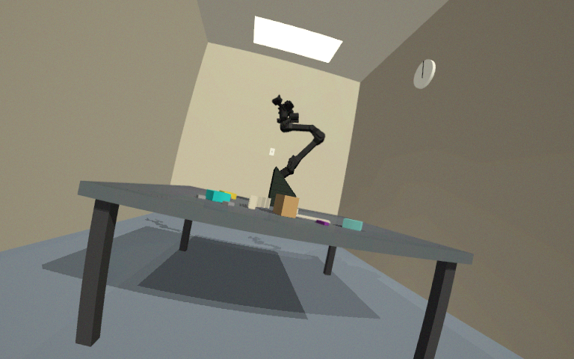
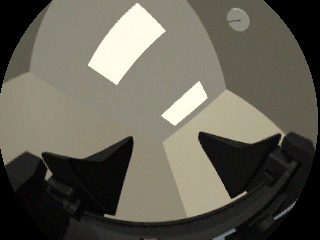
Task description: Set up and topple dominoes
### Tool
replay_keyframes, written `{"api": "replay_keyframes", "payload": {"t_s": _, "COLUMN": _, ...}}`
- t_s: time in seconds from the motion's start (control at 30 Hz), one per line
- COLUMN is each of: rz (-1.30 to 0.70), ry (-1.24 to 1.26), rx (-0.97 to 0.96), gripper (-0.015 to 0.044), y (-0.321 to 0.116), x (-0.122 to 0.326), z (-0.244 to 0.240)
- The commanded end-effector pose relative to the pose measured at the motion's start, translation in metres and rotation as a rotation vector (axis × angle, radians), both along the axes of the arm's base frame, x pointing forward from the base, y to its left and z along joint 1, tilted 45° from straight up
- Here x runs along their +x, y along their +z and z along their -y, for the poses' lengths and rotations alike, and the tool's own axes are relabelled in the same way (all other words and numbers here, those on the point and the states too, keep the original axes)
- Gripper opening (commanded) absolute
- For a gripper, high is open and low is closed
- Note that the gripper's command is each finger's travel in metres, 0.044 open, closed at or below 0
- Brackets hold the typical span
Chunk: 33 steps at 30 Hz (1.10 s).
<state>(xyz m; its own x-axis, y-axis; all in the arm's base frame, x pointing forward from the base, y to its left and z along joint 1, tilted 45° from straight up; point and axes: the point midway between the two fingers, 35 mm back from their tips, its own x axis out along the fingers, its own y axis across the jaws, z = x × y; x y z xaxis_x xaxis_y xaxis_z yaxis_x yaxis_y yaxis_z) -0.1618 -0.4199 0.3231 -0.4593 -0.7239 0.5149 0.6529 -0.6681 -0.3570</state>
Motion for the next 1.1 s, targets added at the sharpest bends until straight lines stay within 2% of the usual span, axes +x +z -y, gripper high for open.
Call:
{"api": "replay_keyframes", "payload": {"t_s": 0.0, "rz": 0.005, "ry": 0.01, "rx": 0.003, "gripper": 0.0426, "y": -0.001, "x": 0.002, "z": 0.002}}
{"api": "replay_keyframes", "payload": {"t_s": 0.03, "rz": 0.019, "ry": 0.039, "rx": 0.013, "gripper": 0.044, "y": -0.005, "x": 0.008, "z": 0.006}}
{"api": "replay_keyframes", "payload": {"t_s": 0.3, "rz": 0.27, "ry": 0.476, "rx": 0.205, "gripper": 0.044, "y": -0.067, "x": 0.119, "z": 0.055}}
{"api": "replay_keyframes", "payload": {"t_s": 0.53, "rz": 0.505, "ry": 0.785, "rx": 0.405, "gripper": 0.044, "y": -0.121, "x": 0.224, "z": 0.058}}
{"api": "replay_keyframes", "payload": {"t_s": 0.8, "rz": 0.805, "ry": 1.045, "rx": 0.737, "gripper": 0.044, "y": -0.188, "x": 0.338, "z": 0.02}}
{"api": "replay_keyframes", "payload": {"t_s": 1.07, "rz": 1.103, "ry": 1.135, "rx": 1.171, "gripper": 0.044, "y": -0.254, "x": 0.429, "z": -0.064}}
